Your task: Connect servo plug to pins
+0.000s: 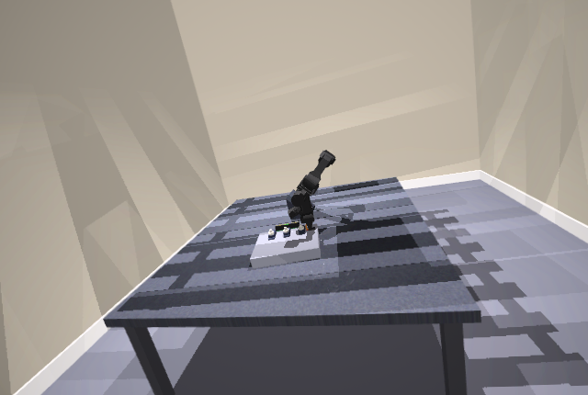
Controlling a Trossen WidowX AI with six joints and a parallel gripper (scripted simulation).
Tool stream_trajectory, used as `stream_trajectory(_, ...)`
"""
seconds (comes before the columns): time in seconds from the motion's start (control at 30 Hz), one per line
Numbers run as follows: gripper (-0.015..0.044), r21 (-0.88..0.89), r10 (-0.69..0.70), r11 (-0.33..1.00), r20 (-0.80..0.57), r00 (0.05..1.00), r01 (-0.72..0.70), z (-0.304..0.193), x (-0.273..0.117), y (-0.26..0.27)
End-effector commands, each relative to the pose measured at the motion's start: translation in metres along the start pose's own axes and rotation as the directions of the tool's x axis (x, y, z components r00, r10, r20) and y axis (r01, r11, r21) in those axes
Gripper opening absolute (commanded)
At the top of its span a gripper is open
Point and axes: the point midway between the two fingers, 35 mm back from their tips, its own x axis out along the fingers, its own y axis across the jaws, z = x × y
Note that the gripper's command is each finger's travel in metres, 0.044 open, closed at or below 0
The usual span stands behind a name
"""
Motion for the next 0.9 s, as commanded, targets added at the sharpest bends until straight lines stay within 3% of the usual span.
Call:
stream_trajectory(0.0, 0.0, 0.0, -0.005, 1.0, -0.005, 1.0, 0.005, -0.001, 0.0, -0.001)
stream_trajectory(0.33, 0.0, 0.001, -0.006, 1.0, -0.002, 1.0, 0.006, 0.0, -0.052, 0.0)
stream_trajectory(0.5, 0.0, 0.018, -0.006, 1.0, -0.002, 1.0, 0.006, 0.001, -0.056, -0.002)
stream_trajectory(0.87, 0.0, 0.354, -0.008, 0.935, 0.014, 1.0, 0.002, 0.036, -0.059, -0.026)
